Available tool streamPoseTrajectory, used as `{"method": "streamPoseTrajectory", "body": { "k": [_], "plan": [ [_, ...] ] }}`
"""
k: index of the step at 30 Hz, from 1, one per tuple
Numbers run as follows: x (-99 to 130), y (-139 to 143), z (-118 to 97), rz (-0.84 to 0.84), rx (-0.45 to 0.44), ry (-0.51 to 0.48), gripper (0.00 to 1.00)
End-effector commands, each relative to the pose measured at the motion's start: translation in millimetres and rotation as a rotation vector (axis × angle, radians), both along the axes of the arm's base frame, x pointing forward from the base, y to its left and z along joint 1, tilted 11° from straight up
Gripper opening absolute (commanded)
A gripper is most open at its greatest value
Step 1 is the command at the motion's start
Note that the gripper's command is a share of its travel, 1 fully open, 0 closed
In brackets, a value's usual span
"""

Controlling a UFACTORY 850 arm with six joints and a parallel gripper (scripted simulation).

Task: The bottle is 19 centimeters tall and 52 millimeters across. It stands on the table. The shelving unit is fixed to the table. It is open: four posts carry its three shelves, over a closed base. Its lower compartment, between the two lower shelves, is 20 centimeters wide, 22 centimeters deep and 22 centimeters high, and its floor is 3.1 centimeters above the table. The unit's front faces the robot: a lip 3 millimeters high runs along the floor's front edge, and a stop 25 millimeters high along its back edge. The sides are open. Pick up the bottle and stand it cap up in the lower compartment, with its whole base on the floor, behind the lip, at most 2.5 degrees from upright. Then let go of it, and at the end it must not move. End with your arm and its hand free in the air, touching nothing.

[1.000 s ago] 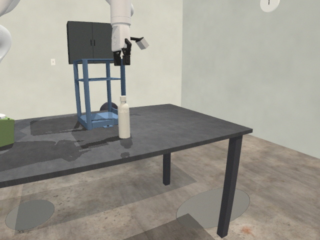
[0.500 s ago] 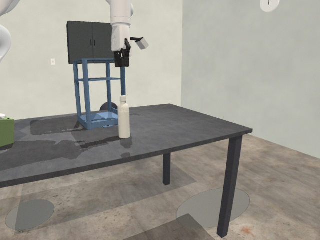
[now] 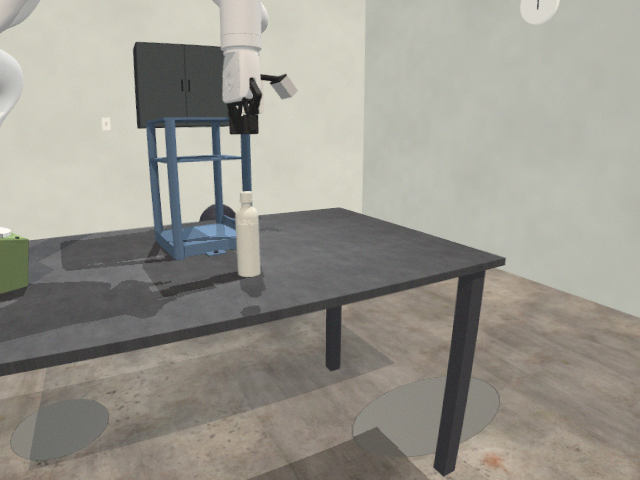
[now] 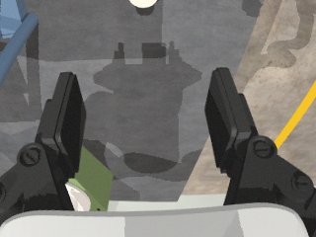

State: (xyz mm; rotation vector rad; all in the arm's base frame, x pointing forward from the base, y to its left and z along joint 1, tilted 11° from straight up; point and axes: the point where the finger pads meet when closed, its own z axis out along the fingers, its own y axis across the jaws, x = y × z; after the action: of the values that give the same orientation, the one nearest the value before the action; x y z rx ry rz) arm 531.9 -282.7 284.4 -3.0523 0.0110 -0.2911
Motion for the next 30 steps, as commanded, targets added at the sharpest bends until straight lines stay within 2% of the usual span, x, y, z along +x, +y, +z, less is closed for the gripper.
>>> {"method": "streamPoseTrajectory", "body": {
  "k": [1, 23, 30],
  "plan": [
    [0.5, -0.2, 0.8, 0.013, 0.01, -0.014, 0.73],
    [1.1, 0.3, -0.5, 0.114, 0.083, -0.116, 0.73],
    [1.4, 0.2, -1.4, 0.176, 0.127, -0.179, 0.73]
  ]
}}
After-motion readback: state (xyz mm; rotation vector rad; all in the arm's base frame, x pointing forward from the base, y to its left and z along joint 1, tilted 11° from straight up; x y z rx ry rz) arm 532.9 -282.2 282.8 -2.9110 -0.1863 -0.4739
